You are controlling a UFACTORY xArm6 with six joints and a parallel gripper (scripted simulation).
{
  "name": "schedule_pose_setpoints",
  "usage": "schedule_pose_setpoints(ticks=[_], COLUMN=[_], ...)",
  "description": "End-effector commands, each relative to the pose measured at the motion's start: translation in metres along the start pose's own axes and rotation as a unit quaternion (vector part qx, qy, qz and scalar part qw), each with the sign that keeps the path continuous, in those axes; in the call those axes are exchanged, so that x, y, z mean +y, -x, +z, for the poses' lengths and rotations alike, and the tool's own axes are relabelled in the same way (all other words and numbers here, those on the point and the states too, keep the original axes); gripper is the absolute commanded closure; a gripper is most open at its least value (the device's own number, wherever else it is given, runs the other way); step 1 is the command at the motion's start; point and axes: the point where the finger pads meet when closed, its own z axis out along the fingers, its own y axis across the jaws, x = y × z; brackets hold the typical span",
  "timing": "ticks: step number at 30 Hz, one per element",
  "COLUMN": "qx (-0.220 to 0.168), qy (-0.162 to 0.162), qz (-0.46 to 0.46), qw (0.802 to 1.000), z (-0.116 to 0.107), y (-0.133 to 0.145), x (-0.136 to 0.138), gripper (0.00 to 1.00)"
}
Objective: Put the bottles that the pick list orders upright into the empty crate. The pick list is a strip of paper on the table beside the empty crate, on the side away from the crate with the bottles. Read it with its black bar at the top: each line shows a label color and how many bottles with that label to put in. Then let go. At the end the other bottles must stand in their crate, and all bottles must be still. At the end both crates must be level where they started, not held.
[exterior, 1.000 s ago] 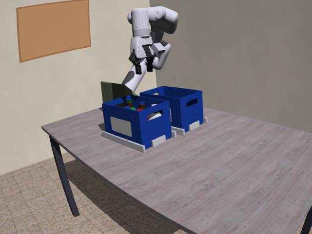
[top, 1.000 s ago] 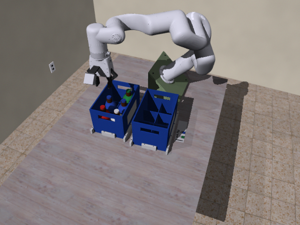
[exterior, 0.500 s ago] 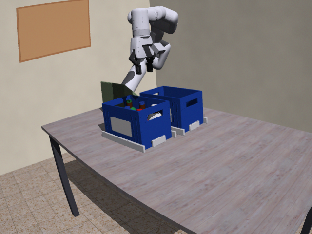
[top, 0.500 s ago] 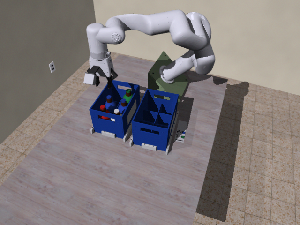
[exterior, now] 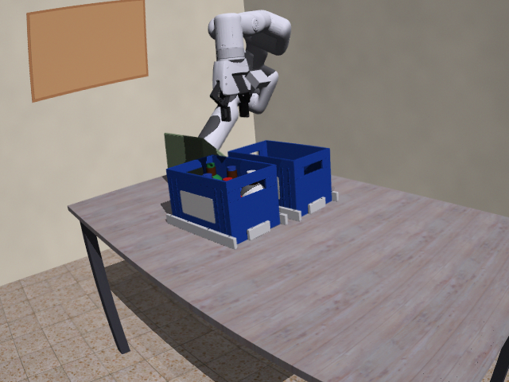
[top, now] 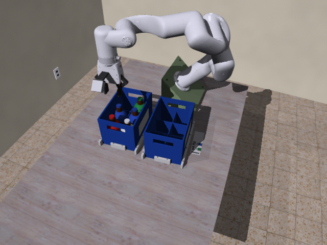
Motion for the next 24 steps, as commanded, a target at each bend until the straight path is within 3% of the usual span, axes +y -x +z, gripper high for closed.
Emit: schedule_pose_setpoints(ticks=[1, 7, 17, 24], qx=[0.001, 0.001, 0.002, 0.002], qy=[0.002, 0.002, 0.002, 0.001], qz=[0.0, 0.0, 0.132, 0.247], qw=[1.0, 1.0, 0.991, 0.969], z=[-0.002, -0.002, 0.016, 0.031], y=[-0.001, -0.001, 0.034, 0.064], x=[0.0, 0.0, -0.009, -0.017], gripper=[0.35, 0.35, 0.35, 0.35])
